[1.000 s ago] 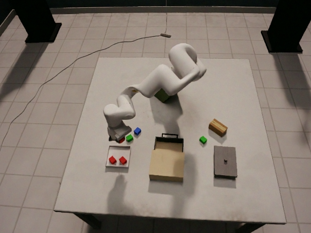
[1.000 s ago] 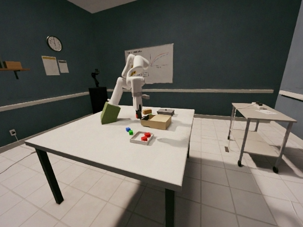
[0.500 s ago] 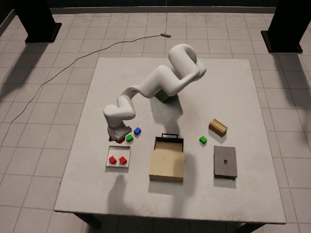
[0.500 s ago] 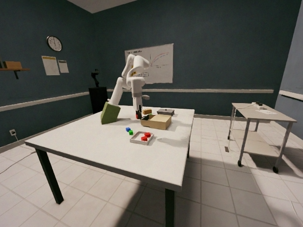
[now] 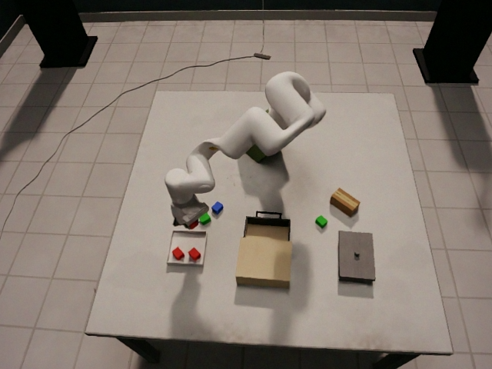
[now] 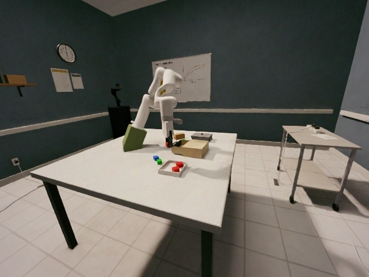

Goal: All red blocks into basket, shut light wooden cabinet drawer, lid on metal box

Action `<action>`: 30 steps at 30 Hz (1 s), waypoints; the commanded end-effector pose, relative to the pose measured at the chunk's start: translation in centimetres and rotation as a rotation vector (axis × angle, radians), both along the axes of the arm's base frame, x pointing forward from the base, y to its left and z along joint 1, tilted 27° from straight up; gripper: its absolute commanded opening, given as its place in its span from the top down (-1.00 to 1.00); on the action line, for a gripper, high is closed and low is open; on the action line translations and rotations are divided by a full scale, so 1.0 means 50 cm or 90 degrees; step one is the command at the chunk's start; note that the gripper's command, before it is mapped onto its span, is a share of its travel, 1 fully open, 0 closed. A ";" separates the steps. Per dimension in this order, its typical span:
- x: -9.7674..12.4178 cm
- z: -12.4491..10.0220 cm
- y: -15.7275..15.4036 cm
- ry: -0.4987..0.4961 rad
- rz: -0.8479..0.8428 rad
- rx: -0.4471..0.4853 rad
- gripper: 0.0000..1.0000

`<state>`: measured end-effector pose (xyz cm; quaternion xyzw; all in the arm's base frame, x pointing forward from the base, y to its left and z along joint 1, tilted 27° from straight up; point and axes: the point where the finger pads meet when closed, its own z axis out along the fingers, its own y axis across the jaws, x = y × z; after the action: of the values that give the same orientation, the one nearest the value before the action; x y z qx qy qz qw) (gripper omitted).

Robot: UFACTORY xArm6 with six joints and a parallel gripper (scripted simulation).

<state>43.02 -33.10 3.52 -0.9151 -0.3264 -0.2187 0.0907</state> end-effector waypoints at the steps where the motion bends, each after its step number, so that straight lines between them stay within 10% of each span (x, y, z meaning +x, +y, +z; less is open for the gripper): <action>1: 0.006 -0.007 0.000 -0.002 -0.001 -0.002 1.00; 30: 0.050 -0.115 0.036 -0.002 -0.001 -0.002 1.00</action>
<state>44.98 -31.42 -1.42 -0.9152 -0.3263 -0.2186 0.0904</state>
